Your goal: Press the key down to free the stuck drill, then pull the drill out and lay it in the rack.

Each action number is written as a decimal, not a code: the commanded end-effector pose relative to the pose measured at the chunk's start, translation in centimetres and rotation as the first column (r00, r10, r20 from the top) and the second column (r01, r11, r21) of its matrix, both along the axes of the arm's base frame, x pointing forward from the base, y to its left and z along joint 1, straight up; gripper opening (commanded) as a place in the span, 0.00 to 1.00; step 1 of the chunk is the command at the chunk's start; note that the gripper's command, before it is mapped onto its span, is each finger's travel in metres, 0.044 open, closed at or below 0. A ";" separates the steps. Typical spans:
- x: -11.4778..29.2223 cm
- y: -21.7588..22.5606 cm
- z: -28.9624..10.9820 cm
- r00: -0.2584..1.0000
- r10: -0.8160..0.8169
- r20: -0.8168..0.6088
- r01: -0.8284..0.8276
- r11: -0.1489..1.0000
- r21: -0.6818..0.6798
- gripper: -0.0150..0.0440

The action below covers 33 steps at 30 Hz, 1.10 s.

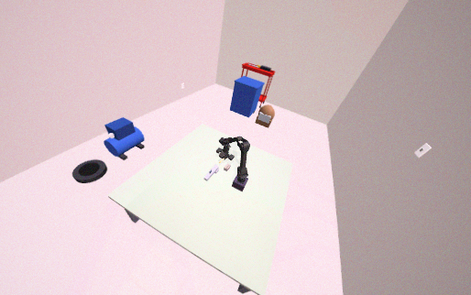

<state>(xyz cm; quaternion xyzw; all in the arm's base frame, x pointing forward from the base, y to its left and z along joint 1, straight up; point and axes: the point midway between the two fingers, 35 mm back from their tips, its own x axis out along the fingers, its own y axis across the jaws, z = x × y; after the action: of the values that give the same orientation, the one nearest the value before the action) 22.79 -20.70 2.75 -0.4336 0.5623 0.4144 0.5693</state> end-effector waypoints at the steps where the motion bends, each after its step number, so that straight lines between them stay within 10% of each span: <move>1: 0.1 -0.2 0.3 1.000 -0.003 0.003 0.003 1.000 -0.005 0.25; 33: -0.9 -0.3 0.4 1.000 -0.003 0.002 0.003 1.000 -0.005 0.25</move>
<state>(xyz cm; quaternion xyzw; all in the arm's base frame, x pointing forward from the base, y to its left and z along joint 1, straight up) 22.62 -21.06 3.31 -0.4356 0.5627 0.4097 0.5707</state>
